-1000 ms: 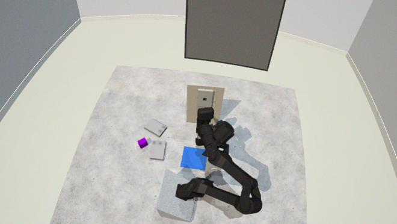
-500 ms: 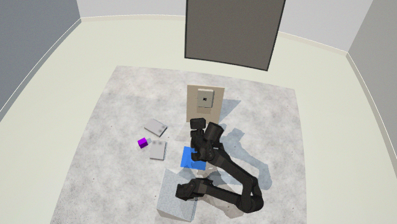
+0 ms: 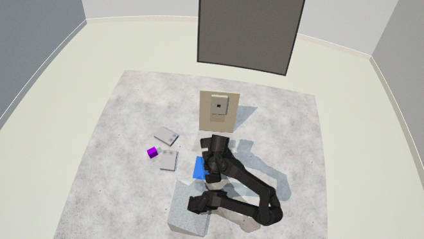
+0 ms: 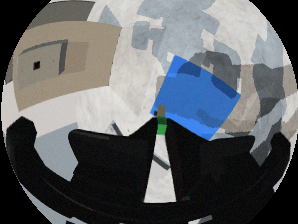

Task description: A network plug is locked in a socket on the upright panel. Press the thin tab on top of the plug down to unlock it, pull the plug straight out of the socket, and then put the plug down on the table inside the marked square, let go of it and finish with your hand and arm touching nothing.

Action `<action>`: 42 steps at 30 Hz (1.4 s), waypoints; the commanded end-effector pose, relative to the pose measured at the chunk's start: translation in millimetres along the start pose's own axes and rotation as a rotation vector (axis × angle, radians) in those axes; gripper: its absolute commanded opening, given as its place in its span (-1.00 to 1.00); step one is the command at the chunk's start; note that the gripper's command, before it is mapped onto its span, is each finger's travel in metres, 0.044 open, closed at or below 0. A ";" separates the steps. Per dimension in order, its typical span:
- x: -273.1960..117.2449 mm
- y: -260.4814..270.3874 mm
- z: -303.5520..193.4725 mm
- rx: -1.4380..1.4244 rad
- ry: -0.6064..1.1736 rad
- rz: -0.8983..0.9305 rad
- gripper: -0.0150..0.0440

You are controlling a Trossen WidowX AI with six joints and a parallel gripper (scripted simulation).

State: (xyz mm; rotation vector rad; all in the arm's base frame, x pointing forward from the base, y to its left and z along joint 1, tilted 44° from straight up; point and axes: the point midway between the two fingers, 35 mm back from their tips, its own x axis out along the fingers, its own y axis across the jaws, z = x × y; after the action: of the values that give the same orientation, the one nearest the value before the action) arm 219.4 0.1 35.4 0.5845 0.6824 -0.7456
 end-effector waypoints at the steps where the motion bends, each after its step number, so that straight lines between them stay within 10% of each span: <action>1: 1.2 -2.4 0.0 -0.001 -0.006 -0.012 -0.49; 42: 39.2 -27.5 0.0 0.000 -0.003 -0.014 -0.49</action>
State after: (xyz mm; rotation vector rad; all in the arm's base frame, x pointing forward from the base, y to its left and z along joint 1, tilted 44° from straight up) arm 221.4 -30.0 4.4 0.5869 0.6751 -0.7601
